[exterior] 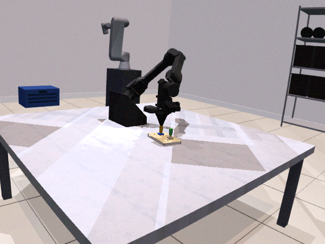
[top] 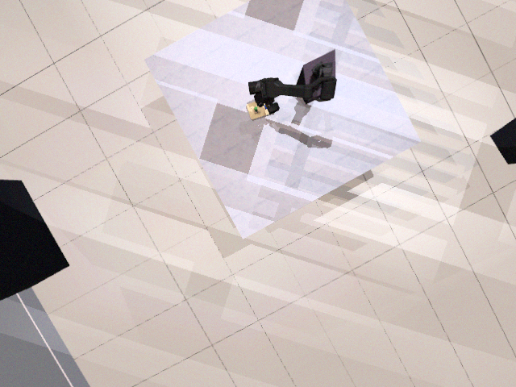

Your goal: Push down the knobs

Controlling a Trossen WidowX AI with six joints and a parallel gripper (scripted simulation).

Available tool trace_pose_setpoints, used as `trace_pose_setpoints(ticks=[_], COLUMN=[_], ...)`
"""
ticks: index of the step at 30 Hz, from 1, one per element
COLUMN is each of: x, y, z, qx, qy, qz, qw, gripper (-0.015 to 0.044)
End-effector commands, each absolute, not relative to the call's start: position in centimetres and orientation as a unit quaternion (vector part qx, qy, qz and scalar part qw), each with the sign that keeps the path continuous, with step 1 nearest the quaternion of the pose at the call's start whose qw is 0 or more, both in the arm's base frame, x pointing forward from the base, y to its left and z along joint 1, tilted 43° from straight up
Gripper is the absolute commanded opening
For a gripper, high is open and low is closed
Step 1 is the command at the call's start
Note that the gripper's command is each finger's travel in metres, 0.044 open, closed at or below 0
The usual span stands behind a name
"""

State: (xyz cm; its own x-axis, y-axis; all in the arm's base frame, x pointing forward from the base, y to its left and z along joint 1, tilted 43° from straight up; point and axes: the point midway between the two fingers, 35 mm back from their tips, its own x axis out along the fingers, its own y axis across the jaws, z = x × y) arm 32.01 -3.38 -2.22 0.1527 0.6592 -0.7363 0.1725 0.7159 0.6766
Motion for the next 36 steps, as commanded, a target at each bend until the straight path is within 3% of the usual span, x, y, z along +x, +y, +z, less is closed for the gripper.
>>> trace_pose_setpoints(ticks=[1, 29, 36], x=[32.2, 31.9, 31.7], y=[-2.7, -4.5, -4.1], z=[-2.7, -0.8, -1.2], qx=[0.33, 0.329, 0.333], qy=[0.627, 0.627, 0.629], qz=[0.185, 0.185, 0.184], qw=[0.681, 0.681, 0.678], gripper=[0.0, 0.0, 0.0184])
